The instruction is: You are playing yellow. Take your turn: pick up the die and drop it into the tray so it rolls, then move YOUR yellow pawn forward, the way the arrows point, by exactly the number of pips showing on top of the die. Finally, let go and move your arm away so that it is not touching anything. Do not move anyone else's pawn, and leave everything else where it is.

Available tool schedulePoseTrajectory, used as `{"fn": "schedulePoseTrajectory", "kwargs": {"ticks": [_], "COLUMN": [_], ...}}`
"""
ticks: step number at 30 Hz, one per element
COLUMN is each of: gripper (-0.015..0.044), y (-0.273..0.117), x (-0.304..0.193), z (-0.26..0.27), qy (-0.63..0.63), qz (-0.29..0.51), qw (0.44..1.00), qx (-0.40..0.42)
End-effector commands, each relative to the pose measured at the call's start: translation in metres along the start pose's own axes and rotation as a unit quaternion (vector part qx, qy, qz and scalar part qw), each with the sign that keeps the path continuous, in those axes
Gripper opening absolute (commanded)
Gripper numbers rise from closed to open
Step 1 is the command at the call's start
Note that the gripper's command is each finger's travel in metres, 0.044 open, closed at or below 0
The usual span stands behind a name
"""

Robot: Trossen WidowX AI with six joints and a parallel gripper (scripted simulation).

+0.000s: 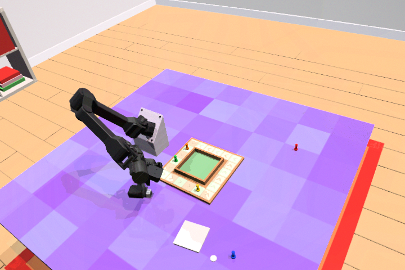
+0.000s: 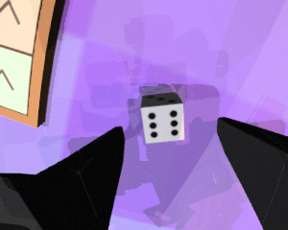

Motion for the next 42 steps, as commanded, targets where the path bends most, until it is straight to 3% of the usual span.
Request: {"fn": "schedulePoseTrajectory", "kwargs": {"ticks": [1,11,17,24,27,42], "gripper": [0.0275,0.0275,0.0118,0.0071,0.0000,0.0000], "y": [0.008,0.022,0.022,0.022,0.019,-0.060], "x": [0.001,0.001,0.001,0.001,0.001,0.002], "z": [0.002,0.003,0.003,0.003,0.002,-0.005], "qy": [-0.005,-0.005,-0.005,-0.005,-0.005,-0.003], "qz": [-0.001,-0.001,-0.001,-0.001,-0.002,-0.006], "qw": [1.000,1.000,1.000,1.000,1.000,1.000], "qx": [0.005,0.004,0.004,0.004,0.005,0.013]}}
Point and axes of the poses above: the point midway between the two fingers, 35 mm back from their tips, its own y axis out along the fingers, its own z axis across the jaws, x = y × z, the point moved 9 cm from there along -y, back along the fingers, and after that the axes turned 12 degrees about -y, right-handed, at the moved point
